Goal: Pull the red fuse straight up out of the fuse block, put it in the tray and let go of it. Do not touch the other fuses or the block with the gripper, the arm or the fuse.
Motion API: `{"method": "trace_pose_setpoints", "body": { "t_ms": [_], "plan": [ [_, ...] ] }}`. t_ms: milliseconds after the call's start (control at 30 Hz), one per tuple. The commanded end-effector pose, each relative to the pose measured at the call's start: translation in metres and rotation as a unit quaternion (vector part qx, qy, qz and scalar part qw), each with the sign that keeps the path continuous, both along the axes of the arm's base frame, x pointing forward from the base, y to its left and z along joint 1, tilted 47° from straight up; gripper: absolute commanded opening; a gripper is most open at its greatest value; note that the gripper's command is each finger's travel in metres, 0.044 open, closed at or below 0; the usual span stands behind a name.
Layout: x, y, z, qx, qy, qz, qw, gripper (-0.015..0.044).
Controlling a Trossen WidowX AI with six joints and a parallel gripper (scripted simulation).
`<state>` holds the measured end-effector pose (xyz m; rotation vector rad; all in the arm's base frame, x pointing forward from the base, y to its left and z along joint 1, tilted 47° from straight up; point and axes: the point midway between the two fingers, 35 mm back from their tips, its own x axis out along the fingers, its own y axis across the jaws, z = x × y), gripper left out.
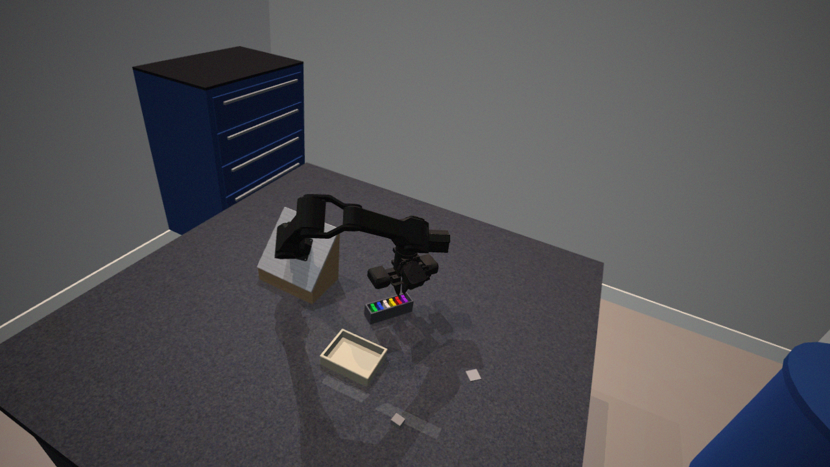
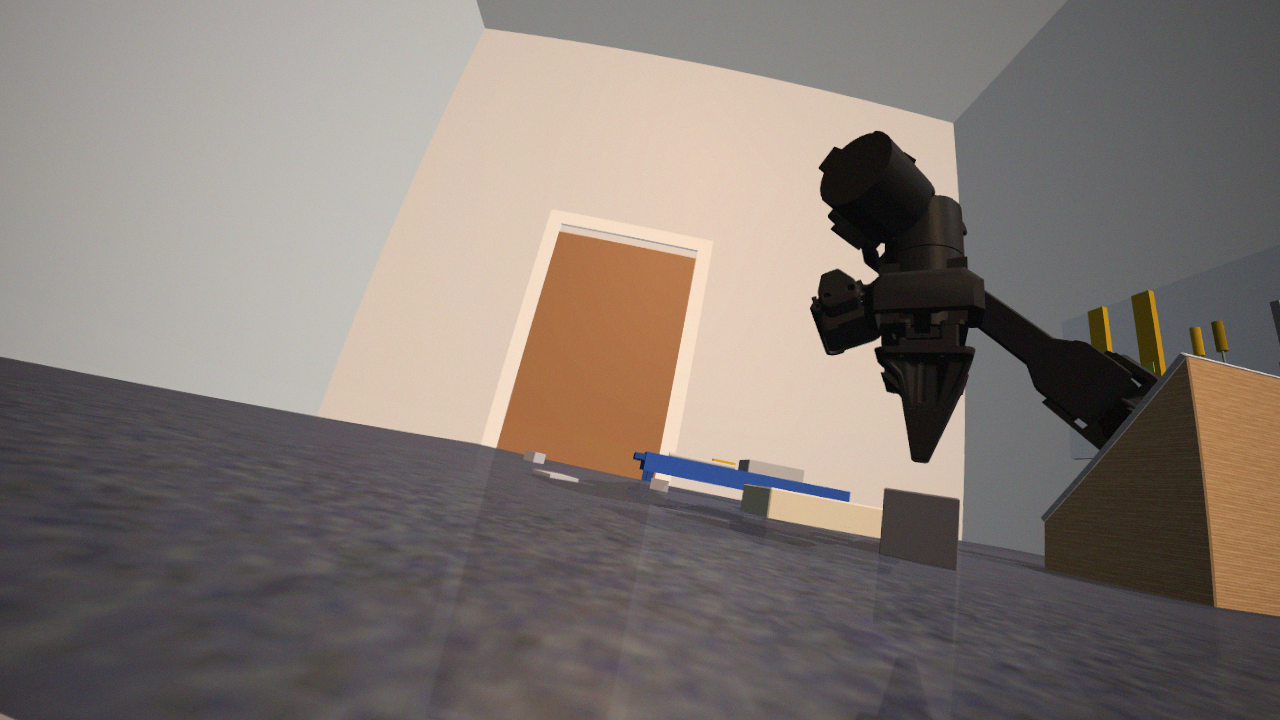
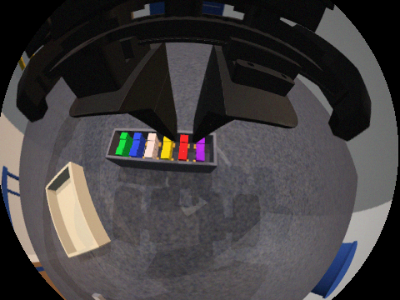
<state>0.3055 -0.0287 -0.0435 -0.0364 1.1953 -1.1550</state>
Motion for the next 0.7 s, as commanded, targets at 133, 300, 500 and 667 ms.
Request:
{"method": "trace_pose_setpoints", "body": {
  "t_ms": [133,300,500,667],
  "plan": [
    [-0.002,-0.007,-0.007,-0.003,0.004,0.001,1.0,0.007],
    [-0.003,-0.011,-0.01,-0.004,0.004,0.001,1.0,0.007],
    [-0.004,-0.015,-0.014,-0.004,0.004,0.001,1.0,0.007],
    [-0.004,-0.015,-0.014,-0.004,0.004,0.001,1.0,0.007]
  ]
}}
